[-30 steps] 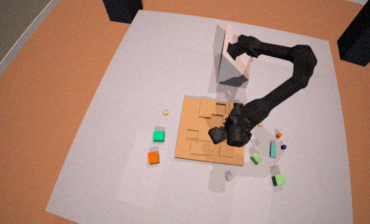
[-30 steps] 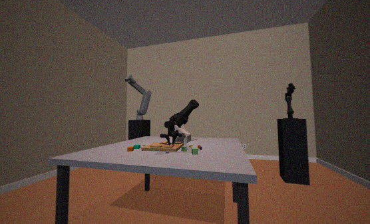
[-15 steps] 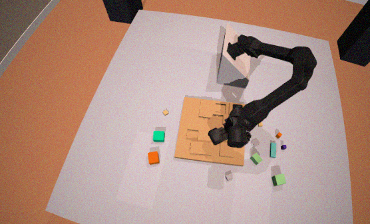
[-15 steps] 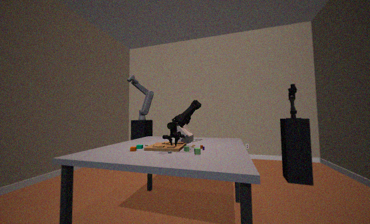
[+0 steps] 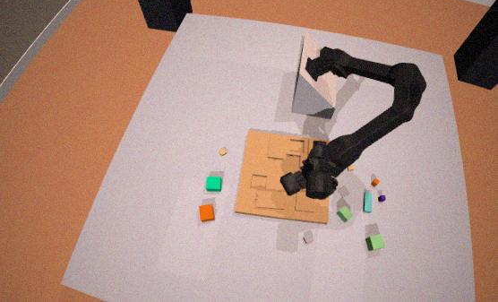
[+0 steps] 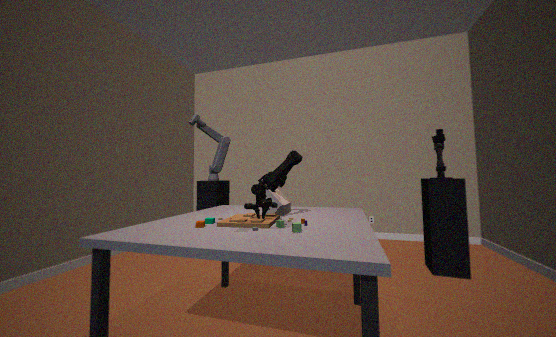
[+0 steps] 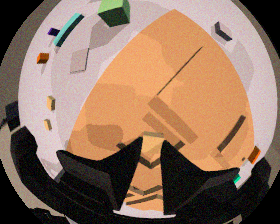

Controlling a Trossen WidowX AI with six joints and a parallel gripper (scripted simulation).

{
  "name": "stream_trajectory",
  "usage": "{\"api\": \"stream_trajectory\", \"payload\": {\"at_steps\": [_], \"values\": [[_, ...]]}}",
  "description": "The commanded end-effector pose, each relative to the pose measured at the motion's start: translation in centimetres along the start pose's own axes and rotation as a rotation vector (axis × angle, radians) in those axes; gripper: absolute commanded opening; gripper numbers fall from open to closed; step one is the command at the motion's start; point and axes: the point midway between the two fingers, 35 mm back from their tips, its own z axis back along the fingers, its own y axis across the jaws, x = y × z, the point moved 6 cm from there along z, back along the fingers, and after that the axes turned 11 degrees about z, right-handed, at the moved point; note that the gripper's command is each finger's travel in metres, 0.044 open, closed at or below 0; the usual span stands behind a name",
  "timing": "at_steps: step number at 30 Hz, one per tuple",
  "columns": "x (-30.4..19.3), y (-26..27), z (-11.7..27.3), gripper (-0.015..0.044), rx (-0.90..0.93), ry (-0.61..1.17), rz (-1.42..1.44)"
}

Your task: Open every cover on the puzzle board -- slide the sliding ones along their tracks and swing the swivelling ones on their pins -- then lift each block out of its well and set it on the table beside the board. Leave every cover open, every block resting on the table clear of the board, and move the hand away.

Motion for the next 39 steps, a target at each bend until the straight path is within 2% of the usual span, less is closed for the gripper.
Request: {"api": "stream_trajectory", "payload": {"at_steps": [1,39], "values": [[0.0,0.0,0.2,0.008,0.0,0.0,0.0],[-0.1,-0.2,5.0,0.008,0.003,0.001,-0.006]]}}
